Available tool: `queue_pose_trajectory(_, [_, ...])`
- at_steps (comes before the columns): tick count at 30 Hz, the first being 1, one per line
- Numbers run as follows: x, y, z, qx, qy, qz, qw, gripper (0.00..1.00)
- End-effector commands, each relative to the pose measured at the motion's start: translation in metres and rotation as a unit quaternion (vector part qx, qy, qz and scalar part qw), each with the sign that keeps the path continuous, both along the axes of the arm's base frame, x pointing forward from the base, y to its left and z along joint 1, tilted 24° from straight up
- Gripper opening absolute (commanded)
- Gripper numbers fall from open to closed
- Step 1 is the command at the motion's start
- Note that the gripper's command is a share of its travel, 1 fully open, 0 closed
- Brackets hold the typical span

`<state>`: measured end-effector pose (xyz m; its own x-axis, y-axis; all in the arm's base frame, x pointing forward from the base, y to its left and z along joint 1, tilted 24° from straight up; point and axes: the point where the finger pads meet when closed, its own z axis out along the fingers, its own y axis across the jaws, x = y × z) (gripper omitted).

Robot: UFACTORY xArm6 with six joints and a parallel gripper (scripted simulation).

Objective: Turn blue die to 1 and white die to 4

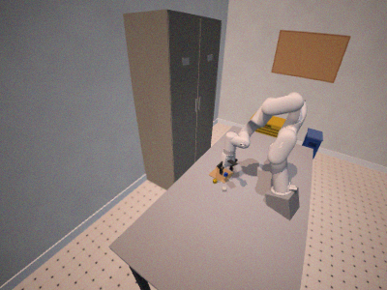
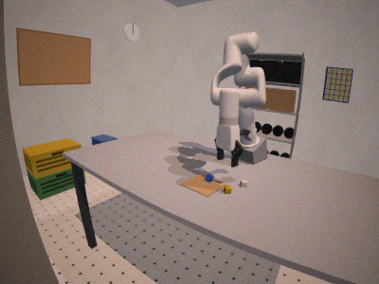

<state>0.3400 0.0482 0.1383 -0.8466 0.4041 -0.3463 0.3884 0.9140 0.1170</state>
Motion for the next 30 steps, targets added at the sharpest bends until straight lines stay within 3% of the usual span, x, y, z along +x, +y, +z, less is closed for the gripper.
queue_pose_trajectory(1, [-0.005,0.021,-0.006,0.000,-0.011,-0.076,0.997,1.00])
queue_pose_trajectory(17, [-0.029,0.068,-0.022,0.063,-0.027,-0.225,0.972,1.00])
queue_pose_trajectory(26, [-0.032,0.073,-0.024,0.071,-0.030,-0.243,0.967,1.00])
queue_pose_trajectory(27, [-0.032,0.073,-0.024,0.071,-0.030,-0.243,0.967,0.42])
queue_pose_trajectory(30, [-0.032,0.073,-0.024,0.071,-0.030,-0.243,0.967,0.42])
